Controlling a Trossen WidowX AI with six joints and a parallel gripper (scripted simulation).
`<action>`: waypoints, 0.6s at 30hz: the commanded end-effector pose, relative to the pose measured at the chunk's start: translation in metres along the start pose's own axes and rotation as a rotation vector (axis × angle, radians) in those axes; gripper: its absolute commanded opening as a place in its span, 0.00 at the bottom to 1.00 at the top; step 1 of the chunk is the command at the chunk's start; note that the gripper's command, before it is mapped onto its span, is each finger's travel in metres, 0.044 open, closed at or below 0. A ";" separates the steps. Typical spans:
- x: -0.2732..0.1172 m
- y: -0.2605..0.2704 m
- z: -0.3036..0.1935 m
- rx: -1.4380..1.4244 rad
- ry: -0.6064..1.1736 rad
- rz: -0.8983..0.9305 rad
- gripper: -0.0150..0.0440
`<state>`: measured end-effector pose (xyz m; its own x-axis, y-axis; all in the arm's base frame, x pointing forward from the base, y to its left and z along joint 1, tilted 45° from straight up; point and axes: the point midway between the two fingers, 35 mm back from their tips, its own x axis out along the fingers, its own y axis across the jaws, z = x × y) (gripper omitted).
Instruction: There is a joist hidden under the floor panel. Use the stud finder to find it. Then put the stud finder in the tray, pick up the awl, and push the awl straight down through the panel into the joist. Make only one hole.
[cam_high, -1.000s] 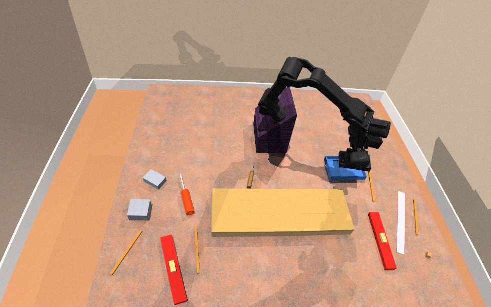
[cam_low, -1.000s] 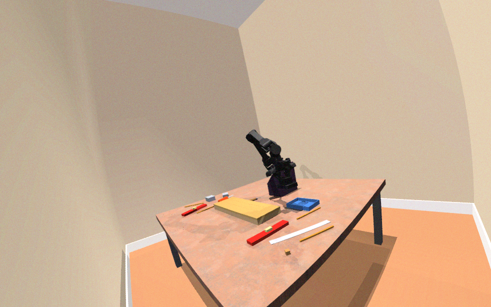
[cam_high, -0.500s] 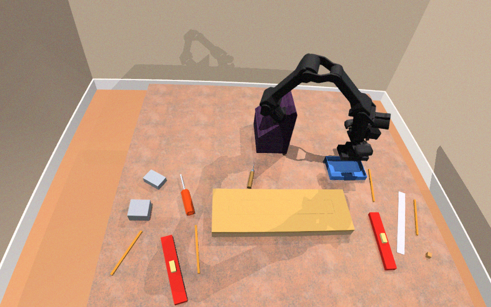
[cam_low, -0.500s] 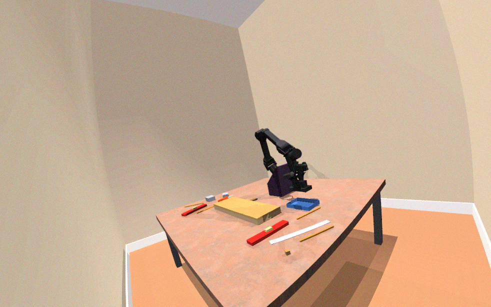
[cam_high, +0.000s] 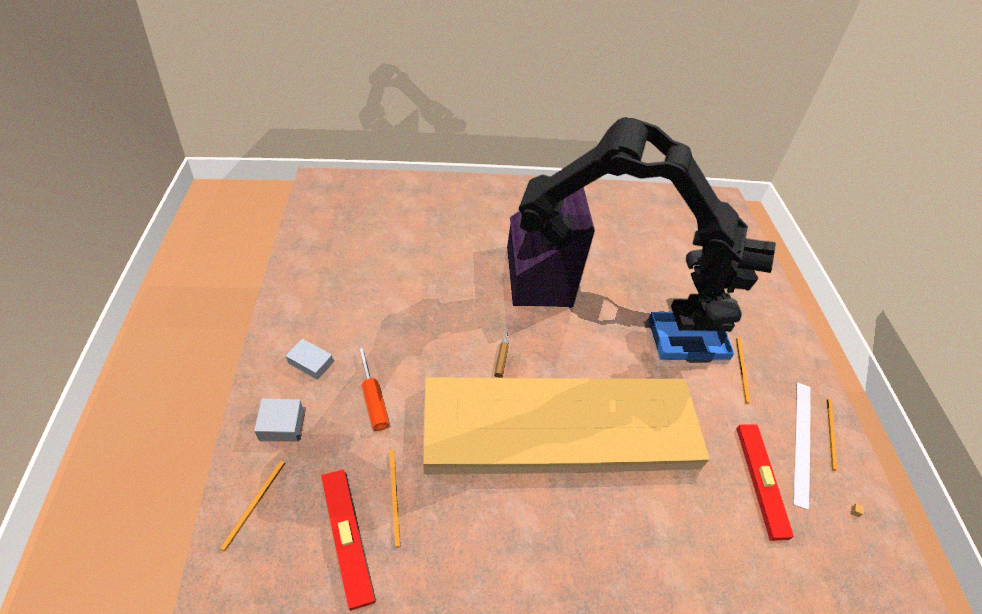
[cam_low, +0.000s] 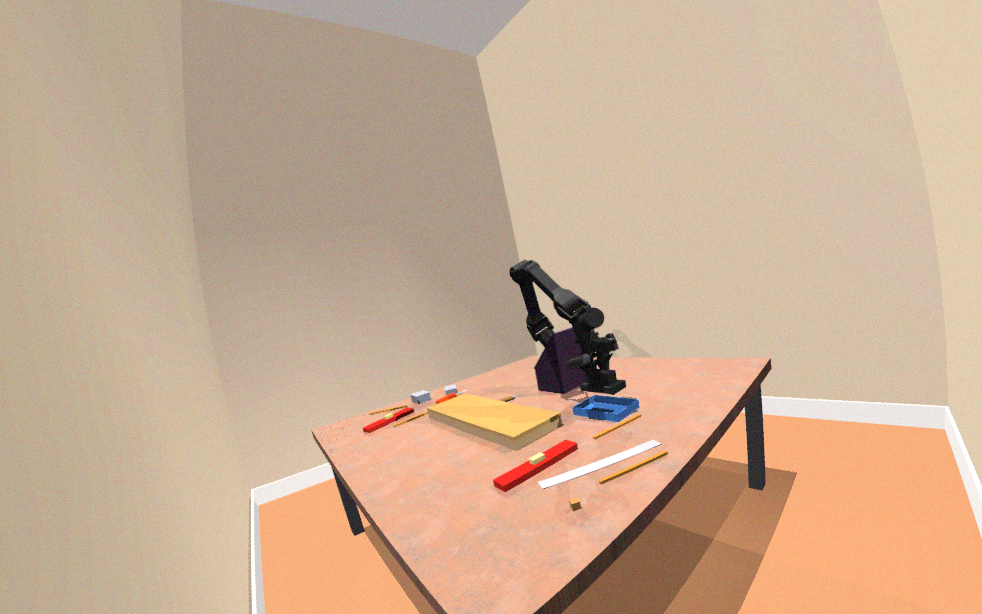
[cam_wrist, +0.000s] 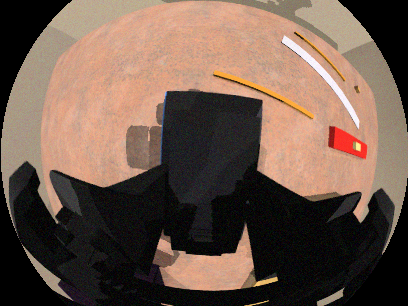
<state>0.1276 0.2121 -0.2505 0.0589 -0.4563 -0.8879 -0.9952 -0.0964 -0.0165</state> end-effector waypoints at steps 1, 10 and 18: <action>0.007 -0.001 -0.002 -0.003 -0.002 -0.004 0.25; 0.027 -0.001 -0.008 -0.003 -0.001 -0.005 0.25; 0.044 0.000 -0.014 -0.003 0.000 -0.005 0.25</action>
<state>0.1307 0.1831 -0.2797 0.0607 -0.4563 -0.8878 -0.9952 -0.0965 -0.0184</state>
